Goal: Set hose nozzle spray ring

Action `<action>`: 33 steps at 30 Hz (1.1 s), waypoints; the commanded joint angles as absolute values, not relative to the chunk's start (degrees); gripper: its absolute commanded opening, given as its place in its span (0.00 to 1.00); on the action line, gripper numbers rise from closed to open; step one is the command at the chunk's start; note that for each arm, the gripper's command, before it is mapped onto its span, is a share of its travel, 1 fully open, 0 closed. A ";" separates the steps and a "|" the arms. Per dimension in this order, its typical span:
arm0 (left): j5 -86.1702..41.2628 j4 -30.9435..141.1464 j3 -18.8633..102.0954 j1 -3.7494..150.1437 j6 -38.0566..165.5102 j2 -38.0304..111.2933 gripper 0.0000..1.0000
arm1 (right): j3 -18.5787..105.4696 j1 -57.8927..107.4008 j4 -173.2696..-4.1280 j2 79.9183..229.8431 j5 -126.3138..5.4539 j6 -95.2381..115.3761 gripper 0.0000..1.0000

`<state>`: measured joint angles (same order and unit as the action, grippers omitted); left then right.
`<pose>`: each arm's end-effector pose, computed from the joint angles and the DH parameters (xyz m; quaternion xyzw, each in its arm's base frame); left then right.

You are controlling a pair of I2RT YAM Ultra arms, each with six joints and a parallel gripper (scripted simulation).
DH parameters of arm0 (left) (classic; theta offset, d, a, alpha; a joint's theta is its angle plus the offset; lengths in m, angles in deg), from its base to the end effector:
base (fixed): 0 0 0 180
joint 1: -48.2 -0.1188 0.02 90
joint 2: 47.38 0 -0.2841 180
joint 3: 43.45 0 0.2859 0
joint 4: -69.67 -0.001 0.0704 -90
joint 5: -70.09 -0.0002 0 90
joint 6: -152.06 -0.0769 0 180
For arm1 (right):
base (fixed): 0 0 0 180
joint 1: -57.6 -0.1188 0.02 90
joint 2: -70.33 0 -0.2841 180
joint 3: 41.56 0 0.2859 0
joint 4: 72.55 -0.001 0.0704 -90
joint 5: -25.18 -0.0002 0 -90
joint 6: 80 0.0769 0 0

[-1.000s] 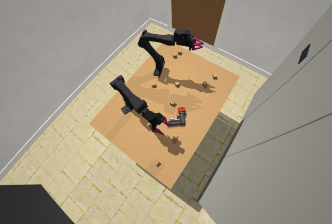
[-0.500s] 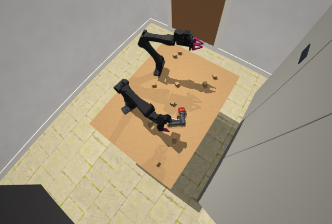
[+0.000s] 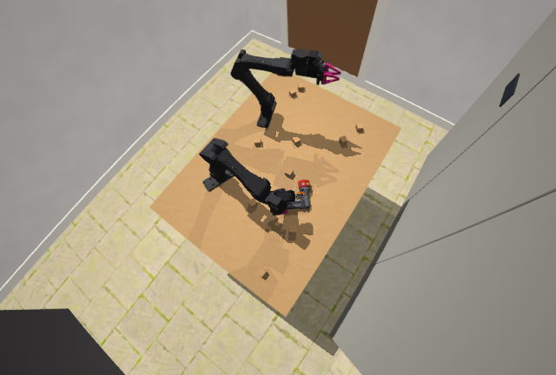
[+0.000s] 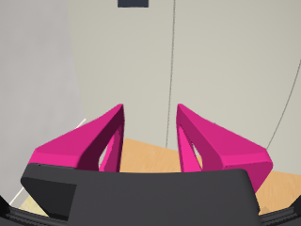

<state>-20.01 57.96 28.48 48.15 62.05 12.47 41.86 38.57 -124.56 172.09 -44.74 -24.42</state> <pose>0.3042 0.0011 0.4250 0.0004 0.7048 -0.0002 0.7094 0.3664 0.1554 0.1726 -0.4629 0.8532 0.1477 0.1895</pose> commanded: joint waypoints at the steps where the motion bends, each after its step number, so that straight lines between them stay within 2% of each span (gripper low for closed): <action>1: -19.76 58.97 31.07 48.32 62.38 12.93 0.37 | 43.98 37.32 -128.14 173.90 -42.42 -27.28 0.77; 16: -19.76 58.97 31.07 48.32 62.38 12.93 0.37 | 43.35 37.59 -127.77 174.03 -42.77 -26.63 0.77; 33: -19.76 58.97 31.07 48.32 62.38 12.93 0.37 | 39.51 35.21 -120.08 178.24 -44.24 -24.16 0.77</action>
